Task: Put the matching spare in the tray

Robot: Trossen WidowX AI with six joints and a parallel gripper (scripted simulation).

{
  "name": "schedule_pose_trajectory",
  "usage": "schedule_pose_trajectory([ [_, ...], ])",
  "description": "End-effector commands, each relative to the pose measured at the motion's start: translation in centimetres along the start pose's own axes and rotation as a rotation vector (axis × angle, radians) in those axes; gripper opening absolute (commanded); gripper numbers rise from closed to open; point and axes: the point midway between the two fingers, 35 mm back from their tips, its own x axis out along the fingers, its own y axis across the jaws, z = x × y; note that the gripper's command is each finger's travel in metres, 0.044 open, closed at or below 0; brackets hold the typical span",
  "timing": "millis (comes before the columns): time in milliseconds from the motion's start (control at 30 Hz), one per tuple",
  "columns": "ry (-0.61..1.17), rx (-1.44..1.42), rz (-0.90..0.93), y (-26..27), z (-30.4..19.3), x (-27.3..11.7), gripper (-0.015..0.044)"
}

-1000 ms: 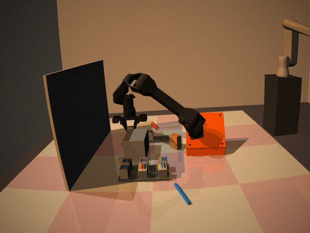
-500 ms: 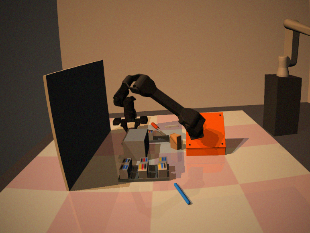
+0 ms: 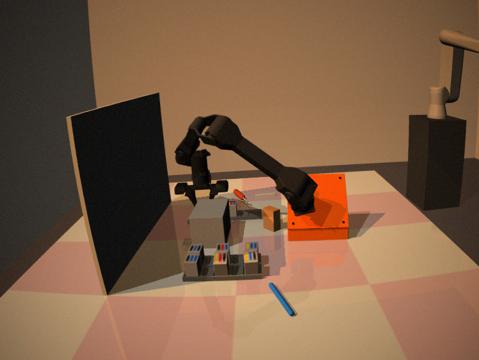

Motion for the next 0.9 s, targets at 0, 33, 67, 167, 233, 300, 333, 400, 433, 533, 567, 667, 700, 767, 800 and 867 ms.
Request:
schedule_pose_trajectory([
  [0, 0.0, -0.001, -0.002, 0.0, 0.0, 0.0, 0.0315],
  [33, 0.0, -0.001, -0.002, 0.0, 0.0, 0.0, 0.0341],
  [67, 0.0, -0.001, -0.002, 0.0, 0.0, 0.0, 0.0367],
  [167, 0.0, -0.001, -0.002, 0.0, 0.0, 0.0, 0.044],
  [233, -0.001, 0.0, -0.002, 0.1, 0.1, -1.1, 0.044],
  [300, -0.002, 0.003, -0.002, 0.3, 0.3, -4.4, 0.044],
  [333, -0.002, 0.005, -0.003, 0.3, 0.3, -6.2, 0.044],
  [400, -0.001, 0.008, -0.003, 0.0, 0.1, -9.5, 0.044],
  [433, 0.0, 0.008, -0.004, -0.1, 0.0, -10.4, 0.044],
  [533, 0.0, 0.009, -0.004, -0.2, 0.0, -10.7, 0.044],
  [567, 0.0, 0.009, -0.004, -0.2, 0.0, -10.7, 0.044],
  [667, 0.0, 0.009, -0.004, -0.2, 0.0, -10.7, 0.044],
  [700, 0.0, 0.009, -0.004, -0.2, 0.0, -10.7, 0.044],
  [767, 0.0, 0.009, -0.004, -0.2, 0.0, -10.7, 0.044],
  [800, -0.007, 0.013, 0.009, 0.0, 0.0, -11.1, 0.044],
  [867, -0.007, 0.013, 0.009, 0.0, 0.0, -11.1, 0.044],
])
